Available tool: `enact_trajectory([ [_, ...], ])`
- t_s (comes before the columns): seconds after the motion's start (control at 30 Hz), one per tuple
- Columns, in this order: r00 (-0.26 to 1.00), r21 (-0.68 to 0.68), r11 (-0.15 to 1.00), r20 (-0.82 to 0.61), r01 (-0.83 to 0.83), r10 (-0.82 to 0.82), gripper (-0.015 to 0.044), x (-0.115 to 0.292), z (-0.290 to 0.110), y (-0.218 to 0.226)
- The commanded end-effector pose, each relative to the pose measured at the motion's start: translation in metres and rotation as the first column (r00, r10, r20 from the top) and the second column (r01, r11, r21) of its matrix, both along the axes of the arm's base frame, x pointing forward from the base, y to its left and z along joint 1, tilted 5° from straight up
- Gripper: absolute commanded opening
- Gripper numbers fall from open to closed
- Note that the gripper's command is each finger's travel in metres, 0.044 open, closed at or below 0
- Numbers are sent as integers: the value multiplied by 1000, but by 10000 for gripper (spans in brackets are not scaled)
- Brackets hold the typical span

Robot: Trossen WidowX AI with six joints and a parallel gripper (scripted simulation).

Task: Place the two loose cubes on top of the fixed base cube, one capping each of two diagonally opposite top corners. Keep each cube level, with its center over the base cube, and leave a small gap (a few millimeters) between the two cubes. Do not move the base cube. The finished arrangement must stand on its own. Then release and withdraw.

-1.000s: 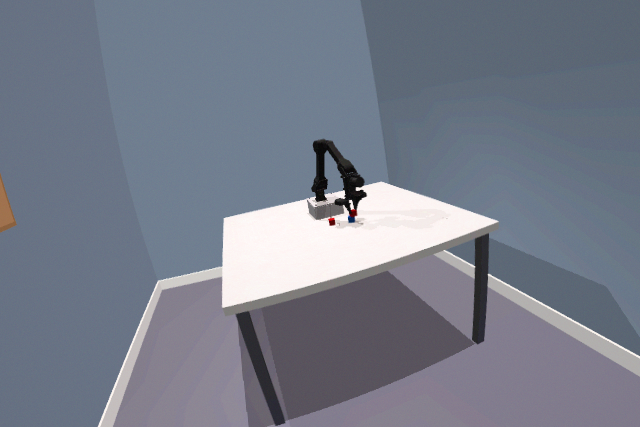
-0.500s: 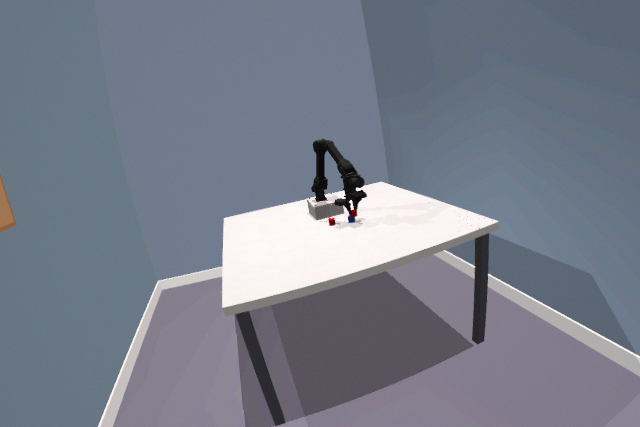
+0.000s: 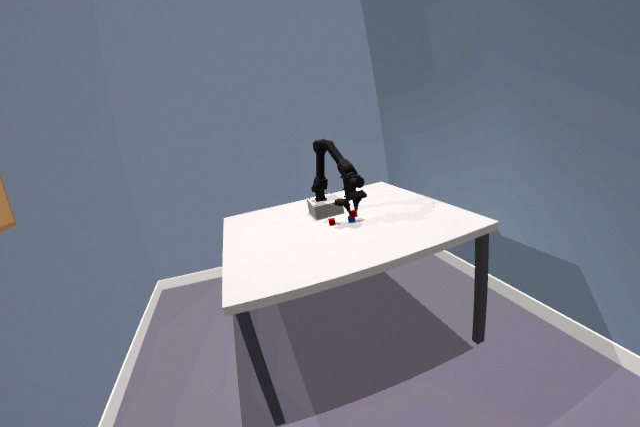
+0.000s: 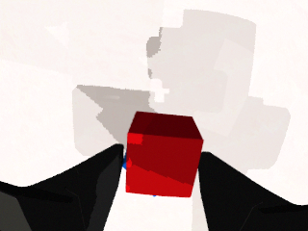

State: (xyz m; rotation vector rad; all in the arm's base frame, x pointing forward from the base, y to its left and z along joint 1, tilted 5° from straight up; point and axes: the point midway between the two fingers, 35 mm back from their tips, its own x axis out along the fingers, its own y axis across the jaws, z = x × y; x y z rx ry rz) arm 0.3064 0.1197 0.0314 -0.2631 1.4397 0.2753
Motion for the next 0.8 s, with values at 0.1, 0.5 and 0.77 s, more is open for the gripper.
enact_trajectory([
  [0.1,1000,0,1000,0,0,0,205,-1,9,0],
  [0.5,1000,0,1000,0,0,0,205,-3,27,-1],
  [0.77,1000,-1,1000,-4,-27,27,258,-5,28,-4],
])
